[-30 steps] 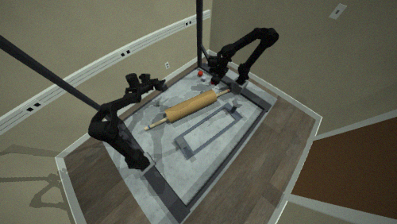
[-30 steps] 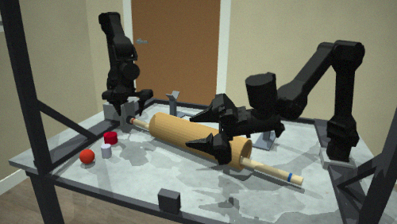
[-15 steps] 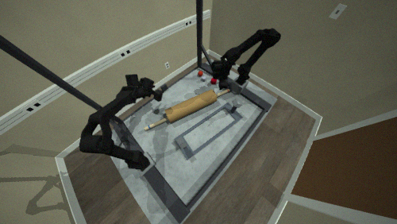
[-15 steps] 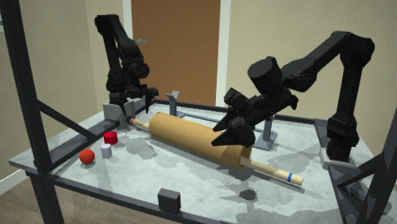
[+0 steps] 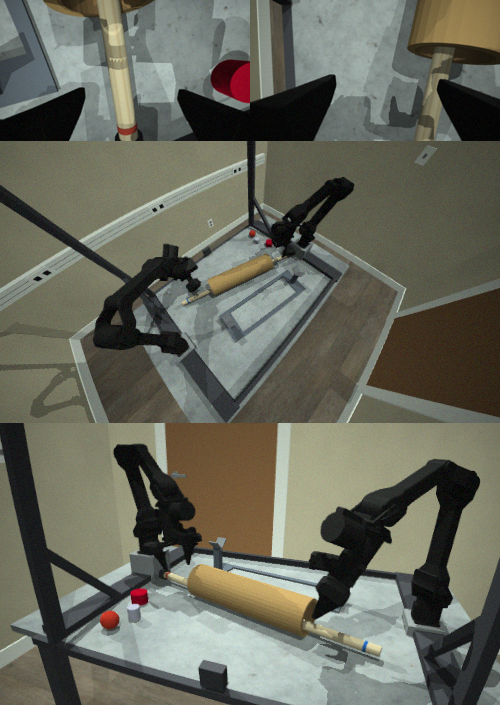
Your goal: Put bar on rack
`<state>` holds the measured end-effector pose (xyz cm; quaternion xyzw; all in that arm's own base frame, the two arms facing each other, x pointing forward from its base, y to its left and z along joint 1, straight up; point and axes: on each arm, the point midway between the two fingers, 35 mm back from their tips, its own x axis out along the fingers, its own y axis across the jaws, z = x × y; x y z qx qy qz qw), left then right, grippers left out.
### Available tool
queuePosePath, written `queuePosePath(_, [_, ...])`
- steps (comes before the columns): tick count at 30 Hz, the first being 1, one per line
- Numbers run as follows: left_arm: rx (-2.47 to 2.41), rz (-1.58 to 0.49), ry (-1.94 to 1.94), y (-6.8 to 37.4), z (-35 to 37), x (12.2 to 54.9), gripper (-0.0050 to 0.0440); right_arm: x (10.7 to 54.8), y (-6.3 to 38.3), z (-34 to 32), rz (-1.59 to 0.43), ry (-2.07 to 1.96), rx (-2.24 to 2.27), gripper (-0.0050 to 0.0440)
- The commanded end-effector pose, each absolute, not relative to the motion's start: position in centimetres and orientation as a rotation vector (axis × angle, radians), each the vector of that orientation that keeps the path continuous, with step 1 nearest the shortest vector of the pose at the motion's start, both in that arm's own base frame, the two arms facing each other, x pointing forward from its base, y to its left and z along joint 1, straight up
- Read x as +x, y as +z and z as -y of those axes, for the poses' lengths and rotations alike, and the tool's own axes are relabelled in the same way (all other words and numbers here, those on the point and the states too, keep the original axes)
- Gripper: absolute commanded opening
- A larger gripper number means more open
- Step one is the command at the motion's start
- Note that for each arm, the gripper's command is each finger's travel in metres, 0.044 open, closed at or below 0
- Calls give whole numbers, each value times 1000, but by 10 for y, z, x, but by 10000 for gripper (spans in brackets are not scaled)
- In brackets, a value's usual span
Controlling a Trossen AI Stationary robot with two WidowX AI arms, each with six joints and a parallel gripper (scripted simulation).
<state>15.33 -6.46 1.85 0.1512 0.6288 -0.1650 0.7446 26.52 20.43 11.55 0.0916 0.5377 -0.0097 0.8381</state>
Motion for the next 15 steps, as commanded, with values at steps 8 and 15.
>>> queuePosePath(8, [190, -1372, -236, 15, 54, 153, 400, 209, 80, -162, -1378, -237, 235, 400])
queuePosePath(15, [194, -1379, -231, 14, 52, 152, 400, 207, 73, -161, -1393, -246, 206, 400])
